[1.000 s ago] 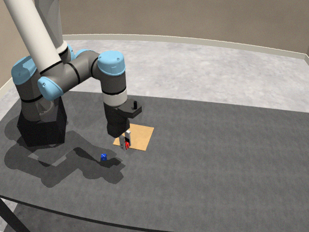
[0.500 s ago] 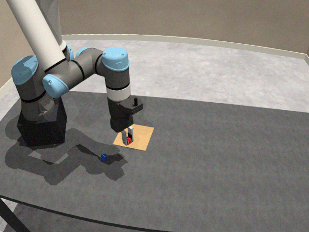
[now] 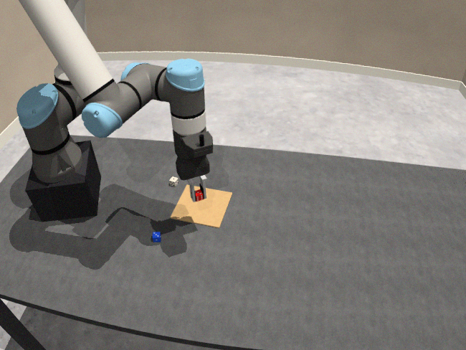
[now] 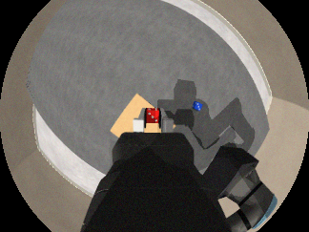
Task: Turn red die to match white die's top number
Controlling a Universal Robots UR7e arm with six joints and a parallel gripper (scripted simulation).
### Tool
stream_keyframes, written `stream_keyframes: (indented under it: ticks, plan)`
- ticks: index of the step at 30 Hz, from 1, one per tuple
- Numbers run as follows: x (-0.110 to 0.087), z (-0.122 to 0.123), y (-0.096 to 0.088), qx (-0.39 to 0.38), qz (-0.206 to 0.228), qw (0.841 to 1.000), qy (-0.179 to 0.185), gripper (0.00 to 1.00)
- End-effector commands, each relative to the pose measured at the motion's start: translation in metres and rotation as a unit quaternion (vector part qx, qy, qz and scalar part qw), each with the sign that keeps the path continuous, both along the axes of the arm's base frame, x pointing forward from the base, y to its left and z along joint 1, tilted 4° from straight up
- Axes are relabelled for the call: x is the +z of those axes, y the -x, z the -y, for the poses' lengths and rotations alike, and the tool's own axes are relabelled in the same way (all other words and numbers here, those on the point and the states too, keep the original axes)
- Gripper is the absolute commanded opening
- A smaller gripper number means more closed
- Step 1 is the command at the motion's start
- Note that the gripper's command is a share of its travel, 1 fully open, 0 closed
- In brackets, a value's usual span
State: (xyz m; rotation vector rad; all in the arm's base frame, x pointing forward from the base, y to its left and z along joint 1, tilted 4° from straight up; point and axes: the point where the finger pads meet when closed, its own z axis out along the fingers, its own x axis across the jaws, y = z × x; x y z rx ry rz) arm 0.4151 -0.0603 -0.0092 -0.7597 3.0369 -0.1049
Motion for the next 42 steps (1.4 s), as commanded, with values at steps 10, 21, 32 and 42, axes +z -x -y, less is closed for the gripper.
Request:
stream_keyframes:
  ticks: [10,21,32,42]
  plan:
    - [-0.002,-0.053,0.004,-0.160,0.008,0.987,0.002,0.40]
    - [-0.003,-0.075,0.008,-0.219,0.013,0.976,0.000,0.40]
    - [-0.003,-0.075,0.008,-0.221,0.013,0.975,0.000,0.40]
    - [-0.005,-0.075,0.008,-0.221,0.013,0.975,0.000,0.40]
